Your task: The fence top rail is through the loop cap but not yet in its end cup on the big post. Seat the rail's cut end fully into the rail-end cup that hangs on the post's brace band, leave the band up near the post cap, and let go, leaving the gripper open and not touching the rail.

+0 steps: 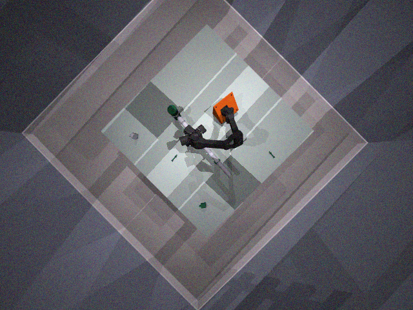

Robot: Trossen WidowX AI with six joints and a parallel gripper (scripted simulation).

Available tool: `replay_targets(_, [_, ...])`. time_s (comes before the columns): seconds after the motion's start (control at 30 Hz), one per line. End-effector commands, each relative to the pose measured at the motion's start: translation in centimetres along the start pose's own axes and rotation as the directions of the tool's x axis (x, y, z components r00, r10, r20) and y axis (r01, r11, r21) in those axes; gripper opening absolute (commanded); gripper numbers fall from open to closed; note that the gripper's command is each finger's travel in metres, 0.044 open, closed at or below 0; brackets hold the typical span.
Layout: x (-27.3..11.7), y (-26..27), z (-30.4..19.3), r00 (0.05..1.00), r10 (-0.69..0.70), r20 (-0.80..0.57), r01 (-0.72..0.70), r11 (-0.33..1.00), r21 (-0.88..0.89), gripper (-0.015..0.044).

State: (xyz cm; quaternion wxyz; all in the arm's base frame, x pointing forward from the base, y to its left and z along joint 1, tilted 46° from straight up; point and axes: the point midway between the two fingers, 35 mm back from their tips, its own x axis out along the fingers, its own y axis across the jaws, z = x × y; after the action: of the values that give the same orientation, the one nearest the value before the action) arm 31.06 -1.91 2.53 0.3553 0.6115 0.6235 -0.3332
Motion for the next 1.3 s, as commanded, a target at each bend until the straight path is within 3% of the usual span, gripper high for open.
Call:
replay_targets(0.0, [-0.19, -0.07, 0.66, 1.000, 0.004, 0.018, -0.004, 1.000, 0.002, 0.0000])
replay_targets(1.27, [0.01, 0.00, 0.01, 1.000, 0.000, 0.000, 0.000, 1.000, 0.000, 0.0000])
